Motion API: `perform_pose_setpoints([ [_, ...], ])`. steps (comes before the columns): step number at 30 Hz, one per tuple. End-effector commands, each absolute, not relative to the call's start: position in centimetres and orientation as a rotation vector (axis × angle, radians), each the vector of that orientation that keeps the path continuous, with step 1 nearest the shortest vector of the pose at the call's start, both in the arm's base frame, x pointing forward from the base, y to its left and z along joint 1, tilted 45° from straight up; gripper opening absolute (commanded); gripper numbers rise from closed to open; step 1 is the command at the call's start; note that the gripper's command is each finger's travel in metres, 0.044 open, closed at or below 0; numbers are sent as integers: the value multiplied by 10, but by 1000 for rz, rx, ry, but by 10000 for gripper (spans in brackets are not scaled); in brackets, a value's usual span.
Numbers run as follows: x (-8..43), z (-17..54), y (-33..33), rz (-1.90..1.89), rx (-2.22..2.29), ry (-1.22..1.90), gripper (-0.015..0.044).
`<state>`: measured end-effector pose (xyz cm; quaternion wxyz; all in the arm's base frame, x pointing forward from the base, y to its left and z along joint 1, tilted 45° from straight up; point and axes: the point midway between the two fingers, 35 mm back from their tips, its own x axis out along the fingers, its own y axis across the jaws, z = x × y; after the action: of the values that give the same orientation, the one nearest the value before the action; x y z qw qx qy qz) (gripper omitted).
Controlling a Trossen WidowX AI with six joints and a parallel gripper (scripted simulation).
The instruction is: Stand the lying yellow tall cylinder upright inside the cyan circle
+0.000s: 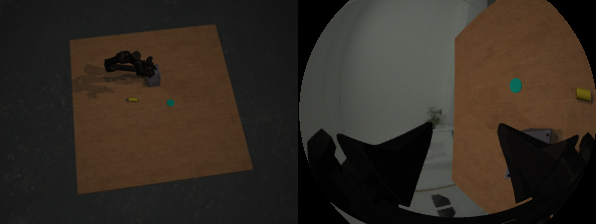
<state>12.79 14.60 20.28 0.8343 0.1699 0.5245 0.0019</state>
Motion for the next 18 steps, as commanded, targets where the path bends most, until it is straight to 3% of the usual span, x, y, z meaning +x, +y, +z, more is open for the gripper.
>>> perform_pose_setpoints([
  [1, 167, 187, 93, -52, -191, 1109, 309],
  [18, 187, 172, -25, 108, -1160, 1556, 309],
])
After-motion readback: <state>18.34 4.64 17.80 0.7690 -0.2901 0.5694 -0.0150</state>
